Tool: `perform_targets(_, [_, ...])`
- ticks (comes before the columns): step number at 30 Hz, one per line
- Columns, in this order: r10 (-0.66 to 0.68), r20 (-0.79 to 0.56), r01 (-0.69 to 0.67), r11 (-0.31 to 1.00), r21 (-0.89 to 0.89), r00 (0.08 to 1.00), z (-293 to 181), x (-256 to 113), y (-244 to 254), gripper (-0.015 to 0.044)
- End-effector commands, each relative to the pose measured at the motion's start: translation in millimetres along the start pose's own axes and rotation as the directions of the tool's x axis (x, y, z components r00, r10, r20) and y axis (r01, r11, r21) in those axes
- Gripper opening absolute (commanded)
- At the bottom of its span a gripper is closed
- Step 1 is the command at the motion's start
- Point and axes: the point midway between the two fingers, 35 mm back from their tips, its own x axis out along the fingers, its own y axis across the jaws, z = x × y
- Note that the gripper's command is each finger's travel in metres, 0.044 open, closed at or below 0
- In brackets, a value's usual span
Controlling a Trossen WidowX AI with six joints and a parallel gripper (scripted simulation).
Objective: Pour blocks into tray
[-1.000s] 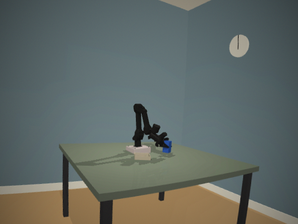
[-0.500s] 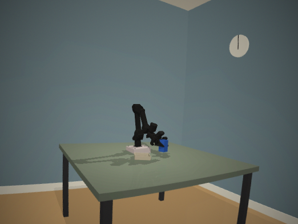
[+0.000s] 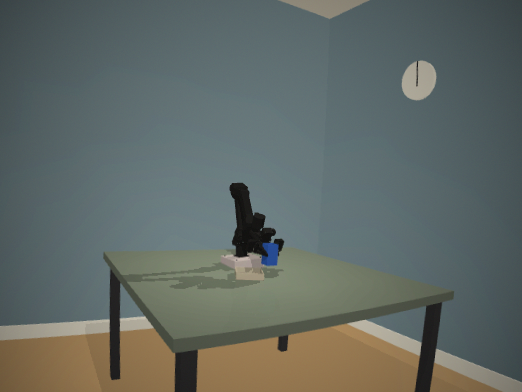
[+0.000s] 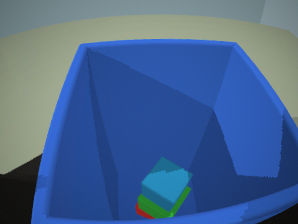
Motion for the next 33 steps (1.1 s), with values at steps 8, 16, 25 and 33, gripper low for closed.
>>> perform_targets(8, [-0.236, -0.014, 0.236, 0.966, 0.104, 0.972, -5.2, -18.0, -63.6, 0.0])
perform_targets(16, [-0.307, -0.022, 0.307, 0.941, 0.138, 0.951, -7.5, -25.9, -82.4, 0.0])
perform_targets(25, [-0.307, -0.022, 0.298, 0.901, 0.315, 0.951, -8.2, -24.9, -82.4, 0.0])
perform_targets(33, [-0.307, -0.022, 0.28, 0.834, 0.475, 0.951, -8.9, -23.9, -82.3, 0.0])
